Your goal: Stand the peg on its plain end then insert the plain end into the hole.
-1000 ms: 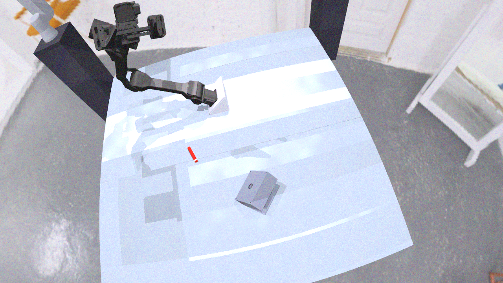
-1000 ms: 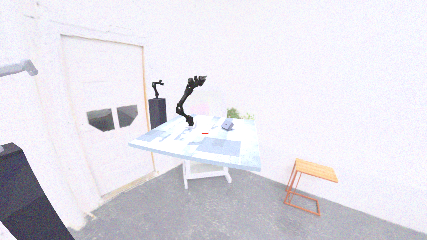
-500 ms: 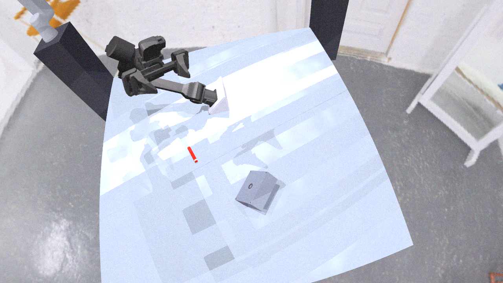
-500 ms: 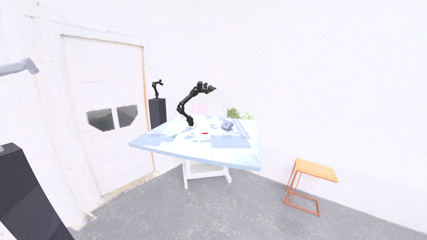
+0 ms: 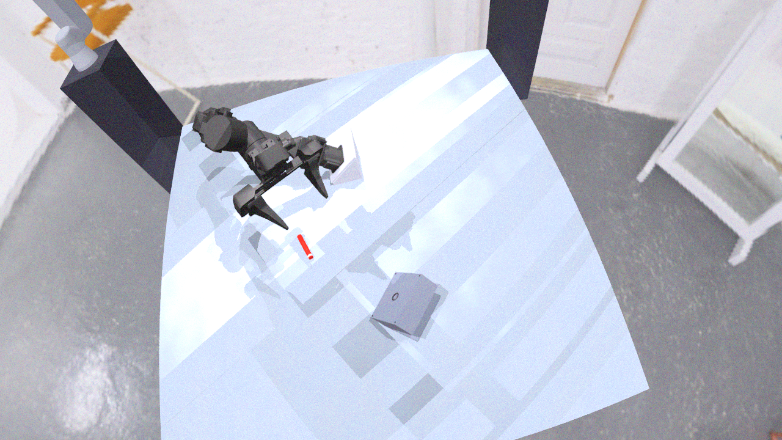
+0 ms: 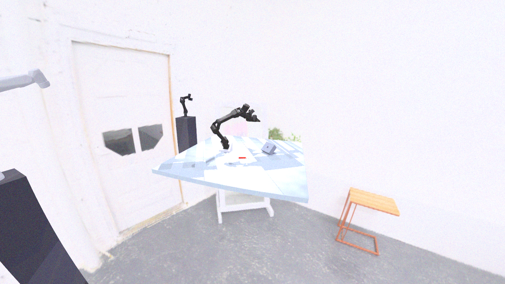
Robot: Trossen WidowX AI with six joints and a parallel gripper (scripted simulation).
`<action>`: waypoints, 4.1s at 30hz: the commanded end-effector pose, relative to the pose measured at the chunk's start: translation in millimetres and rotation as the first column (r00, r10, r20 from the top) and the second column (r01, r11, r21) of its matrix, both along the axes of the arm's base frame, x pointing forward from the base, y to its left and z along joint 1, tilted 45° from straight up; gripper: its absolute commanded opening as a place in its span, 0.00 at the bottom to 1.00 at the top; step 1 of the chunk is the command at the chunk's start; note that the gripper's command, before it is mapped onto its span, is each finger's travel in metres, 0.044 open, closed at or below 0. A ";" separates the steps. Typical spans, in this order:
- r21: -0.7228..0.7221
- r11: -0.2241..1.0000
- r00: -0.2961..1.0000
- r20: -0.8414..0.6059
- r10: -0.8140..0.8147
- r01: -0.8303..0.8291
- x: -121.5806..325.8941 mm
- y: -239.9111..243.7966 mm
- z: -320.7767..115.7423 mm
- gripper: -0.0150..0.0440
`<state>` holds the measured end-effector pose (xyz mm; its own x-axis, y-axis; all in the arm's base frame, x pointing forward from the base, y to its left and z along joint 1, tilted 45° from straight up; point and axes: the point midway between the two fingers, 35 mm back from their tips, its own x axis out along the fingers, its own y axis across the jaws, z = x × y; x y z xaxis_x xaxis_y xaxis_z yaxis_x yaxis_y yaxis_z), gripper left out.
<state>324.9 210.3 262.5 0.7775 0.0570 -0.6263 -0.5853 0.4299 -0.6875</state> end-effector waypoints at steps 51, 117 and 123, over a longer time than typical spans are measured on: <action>-0.532 0.485 0.442 -0.217 -0.870 0.694 -59.2 -263.8 -141.1 1.00; -0.534 0.482 0.442 -0.211 -0.872 0.695 -60.0 -303.4 -178.7 0.34; -0.529 0.485 0.445 -0.213 -0.870 0.696 -60.2 -303.0 -178.5 0.34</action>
<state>264.9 -92.7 83.3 0.0272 -0.7036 -0.7101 -0.3457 0.6599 -0.6671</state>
